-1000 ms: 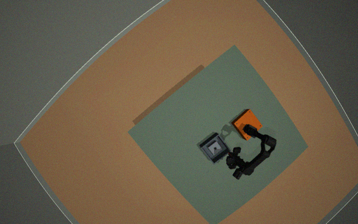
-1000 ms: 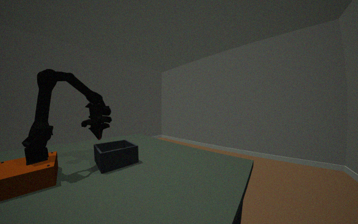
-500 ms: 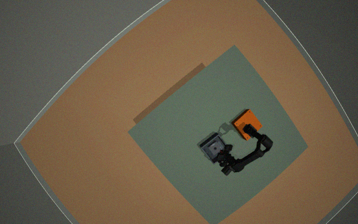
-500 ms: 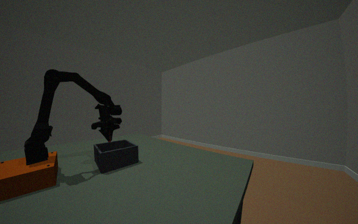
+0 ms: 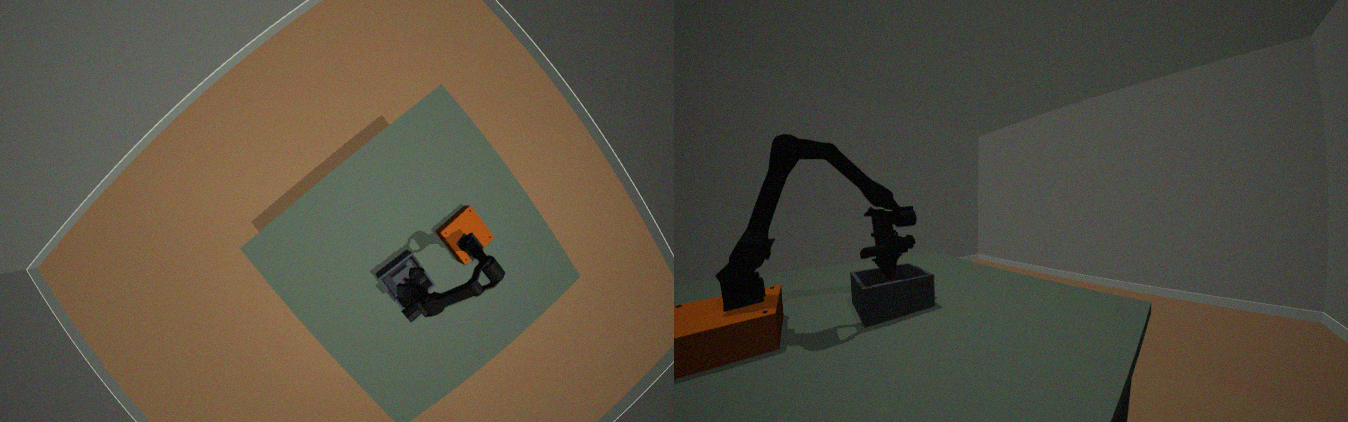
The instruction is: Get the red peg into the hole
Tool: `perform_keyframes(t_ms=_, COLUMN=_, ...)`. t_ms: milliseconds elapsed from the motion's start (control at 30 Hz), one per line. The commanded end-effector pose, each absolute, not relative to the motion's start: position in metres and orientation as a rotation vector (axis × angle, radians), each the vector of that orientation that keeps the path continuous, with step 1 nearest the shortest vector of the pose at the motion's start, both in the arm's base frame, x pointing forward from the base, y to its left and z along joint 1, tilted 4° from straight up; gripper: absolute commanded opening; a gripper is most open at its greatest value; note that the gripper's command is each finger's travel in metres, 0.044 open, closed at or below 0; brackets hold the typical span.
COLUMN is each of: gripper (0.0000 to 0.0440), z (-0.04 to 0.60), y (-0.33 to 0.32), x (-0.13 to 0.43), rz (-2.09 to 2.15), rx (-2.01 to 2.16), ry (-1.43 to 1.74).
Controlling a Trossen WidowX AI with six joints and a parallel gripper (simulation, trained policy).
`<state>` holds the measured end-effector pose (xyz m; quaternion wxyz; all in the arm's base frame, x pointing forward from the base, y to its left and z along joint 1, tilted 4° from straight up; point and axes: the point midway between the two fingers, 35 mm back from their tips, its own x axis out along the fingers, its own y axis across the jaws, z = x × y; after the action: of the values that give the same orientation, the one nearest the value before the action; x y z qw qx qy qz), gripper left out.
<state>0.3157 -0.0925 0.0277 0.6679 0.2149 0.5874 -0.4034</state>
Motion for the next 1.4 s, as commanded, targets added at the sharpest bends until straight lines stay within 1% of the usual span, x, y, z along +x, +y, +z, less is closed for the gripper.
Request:
perform_keyframes(t_ms=0, gripper=0.0108, z=0.015, y=-0.095, x=0.315, rz=-0.874, rx=0.482, ry=1.362)
perform_keyframes(t_ms=67, gripper=0.0149, z=0.010, y=-0.096, x=0.316, rz=-0.863, rx=0.490, ry=1.374)
perform_keyframes(t_ms=100, gripper=0.0150, z=0.009, y=-0.098, x=0.318, rz=-0.851, rx=0.483, ry=1.376)
perform_keyframes(t_ms=133, gripper=0.0162, z=0.009, y=-0.100, x=0.320, rz=-0.841, rx=0.481, ry=1.378)
perform_keyframes(t_ms=267, gripper=0.0262, z=0.010, y=-0.104, x=0.332, rz=-0.819, rx=0.510, ry=1.377)
perform_keyframes(t_ms=567, gripper=0.0440, z=0.021, y=-0.108, x=0.369, rz=-0.746, rx=0.563, ry=1.368)
perform_keyframes(t_ms=900, gripper=0.0440, z=0.046, y=-0.101, x=0.420, rz=-0.629, rx=0.626, ry=1.295)
perform_keyframes(t_ms=1367, gripper=0.0440, z=0.046, y=-0.101, x=0.421, rz=-0.627, rx=0.626, ry=1.293)
